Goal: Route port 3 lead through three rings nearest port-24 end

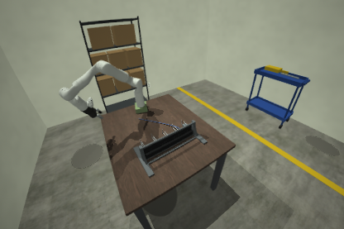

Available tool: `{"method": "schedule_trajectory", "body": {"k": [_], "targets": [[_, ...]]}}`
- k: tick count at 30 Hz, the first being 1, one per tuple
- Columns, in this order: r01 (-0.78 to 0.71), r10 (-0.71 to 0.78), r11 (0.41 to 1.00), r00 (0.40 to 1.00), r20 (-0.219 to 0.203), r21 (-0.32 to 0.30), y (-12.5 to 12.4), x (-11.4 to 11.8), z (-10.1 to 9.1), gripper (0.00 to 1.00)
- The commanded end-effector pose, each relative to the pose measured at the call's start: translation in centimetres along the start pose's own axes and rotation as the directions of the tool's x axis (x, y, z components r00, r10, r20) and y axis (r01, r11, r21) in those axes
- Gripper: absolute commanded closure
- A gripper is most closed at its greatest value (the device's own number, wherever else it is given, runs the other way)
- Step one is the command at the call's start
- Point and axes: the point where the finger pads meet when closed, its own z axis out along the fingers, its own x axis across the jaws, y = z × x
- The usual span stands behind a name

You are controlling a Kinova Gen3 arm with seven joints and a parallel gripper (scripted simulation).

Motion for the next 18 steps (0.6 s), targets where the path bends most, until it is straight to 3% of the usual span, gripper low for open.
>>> {"method": "schedule_trajectory", "body": {"k": [1, 13, 15, 18], "targets": [[-0.006, 0.006, 0.999, 1.0, -0.004, -0.038, -1.7, 1.7, 0.0, 0.0], [-0.061, 0.051, 0.982, 0.997, -0.063, -0.177, -10.4, 8.5, 3.5, 0.0], [-0.061, 0.051, 0.982, 0.997, -0.063, -0.177, -10.4, 8.5, 3.5, 0.0], [-0.075, 0.056, 0.974, 0.994, -0.093, -0.216, -13.6, 10.0, 5.0, 0.0]]}}
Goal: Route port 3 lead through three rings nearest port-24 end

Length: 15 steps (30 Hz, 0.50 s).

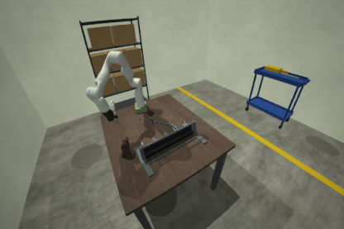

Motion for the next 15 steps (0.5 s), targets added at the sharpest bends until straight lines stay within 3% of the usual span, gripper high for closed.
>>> {"method": "schedule_trajectory", "body": {"k": [1, 12, 15], "targets": [[0.019, -0.02, 0.999, 0.999, -0.029, -0.042, -4.1, 1.0, 0.1, 0.0], [-0.003, -0.014, 0.993, 0.99, -0.14, -0.12, -14.4, 1.4, 3.4, 0.0], [-0.01, -0.01, 0.992, 0.988, -0.154, -0.124, -15.3, 1.2, 3.8, 0.0]]}}
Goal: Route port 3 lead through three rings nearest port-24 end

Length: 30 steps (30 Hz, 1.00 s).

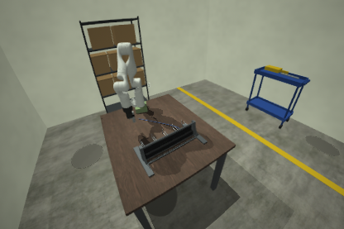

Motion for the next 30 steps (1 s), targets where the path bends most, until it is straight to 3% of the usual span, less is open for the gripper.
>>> {"method": "schedule_trajectory", "body": {"k": [1, 7, 13, 30], "targets": [[0.022, -0.023, 1.0, 0.999, -0.045, -0.021, -3.2, -0.6, -0.1, 0.0], [0.022, -0.026, 0.999, 0.992, -0.122, -0.034, -8.7, -2.9, 1.3, 0.0], [0.024, -0.029, 0.999, 0.984, -0.175, -0.03, -12.0, -5.0, 2.2, 0.0], [0.024, -0.028, 0.999, 0.978, -0.205, -0.023, -13.6, -6.6, 2.8, 0.0]]}}
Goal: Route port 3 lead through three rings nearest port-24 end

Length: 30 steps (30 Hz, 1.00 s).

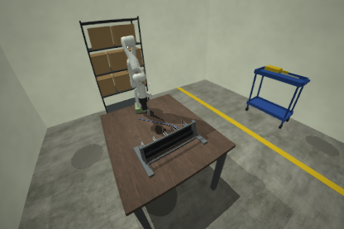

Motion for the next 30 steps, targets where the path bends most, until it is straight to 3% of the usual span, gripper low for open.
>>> {"method": "schedule_trajectory", "body": {"k": [1, 5, 6, 30], "targets": [[0.006, -0.006, 1.0, 1.0, -0.007, -0.001, -0.14, 0.09, -0.12, 0.0], [0.006, -0.006, 1.0, 1.0, -0.007, -0.001, -0.14, 0.08, -0.1, 0.0], [0.006, -0.006, 1.0, 1.0, -0.007, -0.001, -0.14, 0.08, -0.1, 1.0], [0.006, -0.006, 1.0, 1.0, -0.007, -0.001, -0.14, 0.08, -0.1, 1.0]]}}
